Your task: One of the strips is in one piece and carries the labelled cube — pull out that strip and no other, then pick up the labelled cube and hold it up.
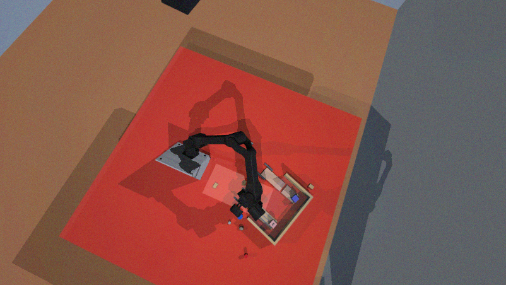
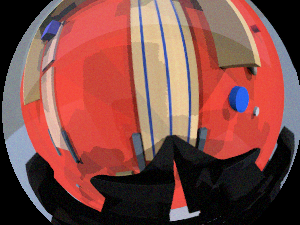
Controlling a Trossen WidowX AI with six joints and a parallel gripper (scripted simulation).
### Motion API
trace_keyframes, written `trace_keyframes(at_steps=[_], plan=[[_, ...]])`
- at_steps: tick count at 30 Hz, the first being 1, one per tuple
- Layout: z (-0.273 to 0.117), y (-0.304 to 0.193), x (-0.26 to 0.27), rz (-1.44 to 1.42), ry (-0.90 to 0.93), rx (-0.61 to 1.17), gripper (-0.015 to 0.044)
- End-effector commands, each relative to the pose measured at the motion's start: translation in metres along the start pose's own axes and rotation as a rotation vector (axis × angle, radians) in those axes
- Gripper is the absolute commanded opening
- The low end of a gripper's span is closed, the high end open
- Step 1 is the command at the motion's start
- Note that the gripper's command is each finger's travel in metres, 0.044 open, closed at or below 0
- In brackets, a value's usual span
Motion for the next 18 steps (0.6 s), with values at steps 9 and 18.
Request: trace_keyframes(at_steps=[9,18], plan=[[0.0013,0.0002,0.0003,0.005,0.004,-0.001,0.0],[0.0022,0.0003,0.0003,0.005,0.004,-0.001,0.0]])
Point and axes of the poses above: the point midway between the two fingers, 35 mm back from their tips, its own z axis out along the fingers, its own x axis across the jaws, y = z × x, the point moved 2 cm from there along -z, back along the fingers, and after that the axes turned 6 degrees about z, right-handed, at the moved point
